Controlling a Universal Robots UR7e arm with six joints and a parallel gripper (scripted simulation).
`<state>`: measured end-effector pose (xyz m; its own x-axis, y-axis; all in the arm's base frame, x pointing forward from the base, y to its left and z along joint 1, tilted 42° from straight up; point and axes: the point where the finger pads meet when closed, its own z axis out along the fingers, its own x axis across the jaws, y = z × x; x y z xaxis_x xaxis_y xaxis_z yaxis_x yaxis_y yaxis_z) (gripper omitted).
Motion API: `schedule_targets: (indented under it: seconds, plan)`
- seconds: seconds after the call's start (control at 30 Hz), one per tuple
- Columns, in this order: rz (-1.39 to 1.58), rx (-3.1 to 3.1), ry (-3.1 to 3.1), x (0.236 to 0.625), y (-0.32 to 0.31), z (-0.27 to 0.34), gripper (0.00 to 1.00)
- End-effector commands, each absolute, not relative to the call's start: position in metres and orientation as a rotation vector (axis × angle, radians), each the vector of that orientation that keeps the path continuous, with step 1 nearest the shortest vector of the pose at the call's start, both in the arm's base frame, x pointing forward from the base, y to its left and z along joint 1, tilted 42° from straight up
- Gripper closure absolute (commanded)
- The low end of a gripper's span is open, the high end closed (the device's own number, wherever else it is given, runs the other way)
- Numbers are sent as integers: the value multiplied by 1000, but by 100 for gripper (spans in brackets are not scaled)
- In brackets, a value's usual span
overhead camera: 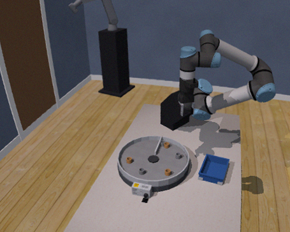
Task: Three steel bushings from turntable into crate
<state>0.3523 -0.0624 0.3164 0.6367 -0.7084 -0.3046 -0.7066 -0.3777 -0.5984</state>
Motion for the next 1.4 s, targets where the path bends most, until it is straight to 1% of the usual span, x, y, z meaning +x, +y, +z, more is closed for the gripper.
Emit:
schedule_targets:
  seconds: [0.0, 0.03, 0.43, 0.6, 1.0, 1.17, 1.37]
  plan:
    - [-4, -2140, 1099, 351, -58, 283, 0]
    - [-4, -2140, 1099, 350, -57, 273, 0]
    - [-4, -2140, 1099, 350, -57, 273, 0]
    - [-3, -2140, 1100, 347, -50, 224, 0]
    - [-3, -2140, 1100, 347, -50, 224, 0]
    - [-3, -2140, 1100, 344, -43, 174, 0]
    - [-3, -2140, 1100, 344, -43, 174, 0]
